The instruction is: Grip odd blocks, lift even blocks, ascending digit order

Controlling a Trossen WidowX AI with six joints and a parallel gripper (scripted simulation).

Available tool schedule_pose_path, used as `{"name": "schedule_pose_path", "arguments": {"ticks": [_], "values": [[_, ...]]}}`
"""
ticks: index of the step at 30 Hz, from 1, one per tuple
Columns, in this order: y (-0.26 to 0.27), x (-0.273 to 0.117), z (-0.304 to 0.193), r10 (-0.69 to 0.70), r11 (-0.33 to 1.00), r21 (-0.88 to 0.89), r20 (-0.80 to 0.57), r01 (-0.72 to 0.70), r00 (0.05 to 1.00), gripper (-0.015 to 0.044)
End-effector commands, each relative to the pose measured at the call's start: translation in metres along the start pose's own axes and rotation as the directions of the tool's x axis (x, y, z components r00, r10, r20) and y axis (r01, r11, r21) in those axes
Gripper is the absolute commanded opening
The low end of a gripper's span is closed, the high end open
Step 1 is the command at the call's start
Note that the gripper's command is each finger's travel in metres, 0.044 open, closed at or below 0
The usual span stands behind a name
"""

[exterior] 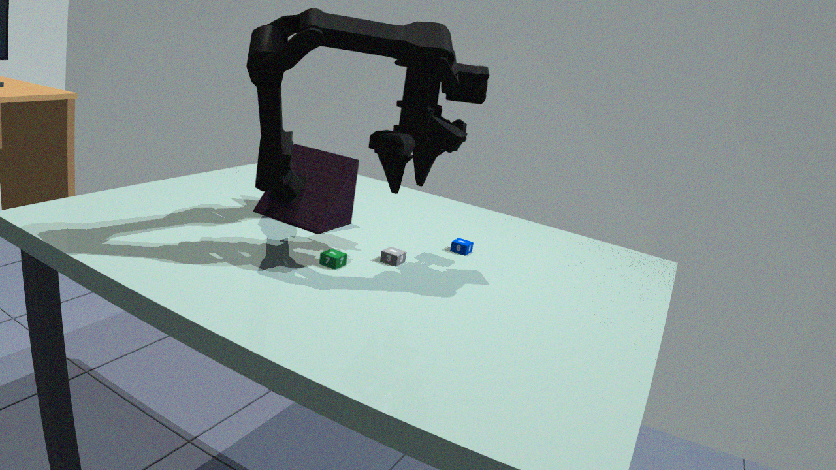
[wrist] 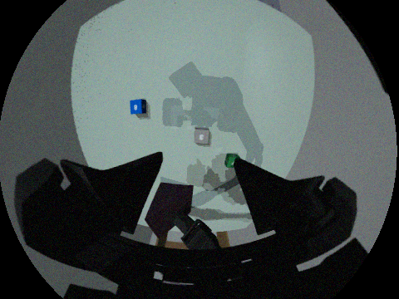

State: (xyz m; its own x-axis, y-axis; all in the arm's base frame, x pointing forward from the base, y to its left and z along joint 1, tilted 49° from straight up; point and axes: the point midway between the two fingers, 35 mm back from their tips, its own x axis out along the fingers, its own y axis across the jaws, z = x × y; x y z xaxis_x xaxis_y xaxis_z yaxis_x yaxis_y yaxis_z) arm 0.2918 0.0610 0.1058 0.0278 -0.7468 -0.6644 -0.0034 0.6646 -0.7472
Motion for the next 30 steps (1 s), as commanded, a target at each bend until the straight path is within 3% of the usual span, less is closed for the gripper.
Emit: {"name": "schedule_pose_path", "arguments": {"ticks": [1,9,30], "values": [[-0.005,0.003,-0.007,-0.01,1.0,-0.023,0.0,0.01,1.0,0.04],[-0.006,0.081,-0.007,-0.013,1.0,-0.021,0.001,0.013,1.0,0.04],[-0.007,0.108,-0.007,-0.013,1.0,-0.021,0.001,0.013,1.0,0.04]]}}
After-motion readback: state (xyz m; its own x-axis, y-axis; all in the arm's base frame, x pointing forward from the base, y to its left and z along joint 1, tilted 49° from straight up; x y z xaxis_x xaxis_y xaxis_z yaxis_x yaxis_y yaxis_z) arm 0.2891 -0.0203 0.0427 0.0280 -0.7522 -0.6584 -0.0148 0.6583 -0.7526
